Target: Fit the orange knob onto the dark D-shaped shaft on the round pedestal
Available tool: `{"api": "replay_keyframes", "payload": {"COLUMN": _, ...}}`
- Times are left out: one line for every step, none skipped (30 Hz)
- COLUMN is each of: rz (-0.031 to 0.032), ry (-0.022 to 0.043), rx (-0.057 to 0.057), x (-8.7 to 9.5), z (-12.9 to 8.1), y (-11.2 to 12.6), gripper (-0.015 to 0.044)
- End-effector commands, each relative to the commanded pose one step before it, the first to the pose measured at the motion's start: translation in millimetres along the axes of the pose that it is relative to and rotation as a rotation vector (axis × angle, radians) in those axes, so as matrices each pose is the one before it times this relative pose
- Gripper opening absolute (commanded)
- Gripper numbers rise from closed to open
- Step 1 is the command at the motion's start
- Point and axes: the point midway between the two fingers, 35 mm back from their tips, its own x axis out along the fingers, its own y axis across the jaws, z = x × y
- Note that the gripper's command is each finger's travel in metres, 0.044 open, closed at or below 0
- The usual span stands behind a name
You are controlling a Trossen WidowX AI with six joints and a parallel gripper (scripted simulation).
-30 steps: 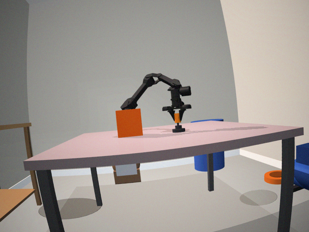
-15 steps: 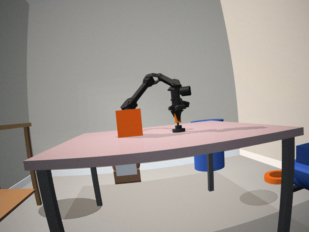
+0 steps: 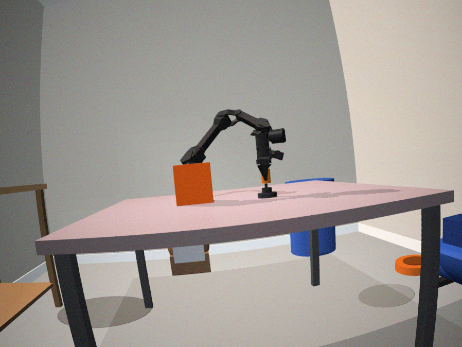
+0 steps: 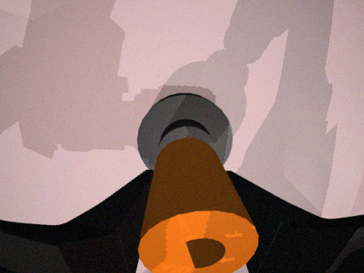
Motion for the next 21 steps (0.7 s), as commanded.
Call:
{"api": "replay_keyframes", "payload": {"rz": -0.00208, "ry": -0.00107, "rx": 0.0114, "x": -0.04, "z": -0.36, "y": -0.61, "gripper": 0.0000}}
{"api": "replay_keyframes", "payload": {"rz": 0.00000, "ry": 0.00000, "rx": 0.0000, "x": 0.26, "z": -0.11, "y": -0.27, "gripper": 0.0000}}
{"api": "replay_keyframes", "payload": {"rz": 0.00000, "ry": 0.00000, "rx": 0.0000, "x": 0.25, "z": -0.05, "y": -0.26, "gripper": 0.0000}}
{"api": "replay_keyframes", "payload": {"rz": 0.00000, "ry": 0.00000, "rx": 0.0000, "x": 0.21, "z": 0.04, "y": -0.23, "gripper": 0.0000}}
{"api": "replay_keyframes", "payload": {"rz": 0.00000, "ry": -0.00001, "rx": 0.0000, "x": 0.15, "z": 0.13, "y": -0.19, "gripper": 0.0000}}
{"api": "replay_keyframes", "payload": {"rz": 0.00000, "ry": -0.00001, "rx": 0.0000, "x": 0.10, "z": 0.15, "y": -0.14, "gripper": 0.0000}}
{"api": "replay_keyframes", "payload": {"rz": 0.00000, "ry": 0.00000, "rx": 0.0000, "x": 0.10, "z": 0.11, "y": -0.11, "gripper": 0.0000}}
{"api": "replay_keyframes", "payload": {"rz": 0.00000, "ry": 0.00000, "rx": 0.0000, "x": 0.14, "z": 0.02, "y": -0.12, "gripper": 0.0000}}
{"api": "replay_keyframes", "payload": {"rz": 0.00001, "ry": 0.00000, "rx": 0.0000, "x": 0.29, "z": -0.07, "y": -0.14, "gripper": 0.0000}}
{"api": "replay_keyframes", "payload": {"rz": 0.00000, "ry": 0.00000, "rx": 0.0000, "x": 0.05, "z": -0.13, "y": -0.13, "gripper": 0.0000}}
{"api": "replay_keyframes", "payload": {"rz": 0.00000, "ry": 0.00000, "rx": 0.0000, "x": 0.07, "z": -0.12, "y": -0.07, "gripper": 0.0000}}
{"api": "replay_keyframes", "payload": {"rz": 0.00000, "ry": 0.00000, "rx": 0.0000, "x": 0.11, "z": -0.12, "y": -0.03, "gripper": 0.0000}}
{"api": "replay_keyframes", "payload": {"rz": 0.00001, "ry": 0.00000, "rx": 0.0000, "x": 0.13, "z": -0.08, "y": 0.01, "gripper": 0.0000}}
{"api": "replay_keyframes", "payload": {"rz": 0.00001, "ry": 0.00000, "rx": 0.0000, "x": 0.15, "z": -0.03, "y": 0.05, "gripper": 0.0000}}
{"api": "replay_keyframes", "payload": {"rz": 0.00001, "ry": 0.00000, "rx": 0.0000, "x": 0.15, "z": 0.00, "y": 0.08, "gripper": 0.0000}}
{"api": "replay_keyframes", "payload": {"rz": 0.00001, "ry": 0.00000, "rx": 0.0000, "x": 0.14, "z": 0.02, "y": 0.11, "gripper": 0.0000}}
{"api": "replay_keyframes", "payload": {"rz": 0.00001, "ry": 0.00000, "rx": 0.0000, "x": 0.17, "z": 0.03, "y": 0.13, "gripper": 0.0000}}
{"api": "replay_keyframes", "payload": {"rz": 0.00001, "ry": 0.00000, "rx": 0.0000, "x": 0.19, "z": 0.04, "y": 0.12, "gripper": 0.0000}}
{"api": "replay_keyframes", "payload": {"rz": 0.00001, "ry": 0.00000, "rx": 0.0000, "x": 0.19, "z": 0.05, "y": 0.11, "gripper": 0.0000}}
{"api": "replay_keyframes", "payload": {"rz": 0.00001, "ry": 0.00000, "rx": 0.0000, "x": 0.17, "z": 0.05, "y": 0.09, "gripper": 0.0000}}
{"api": "replay_keyframes", "payload": {"rz": 0.00001, "ry": 0.00000, "rx": 0.0000, "x": 0.16, "z": 0.04, "y": 0.08, "gripper": 0.0000}}
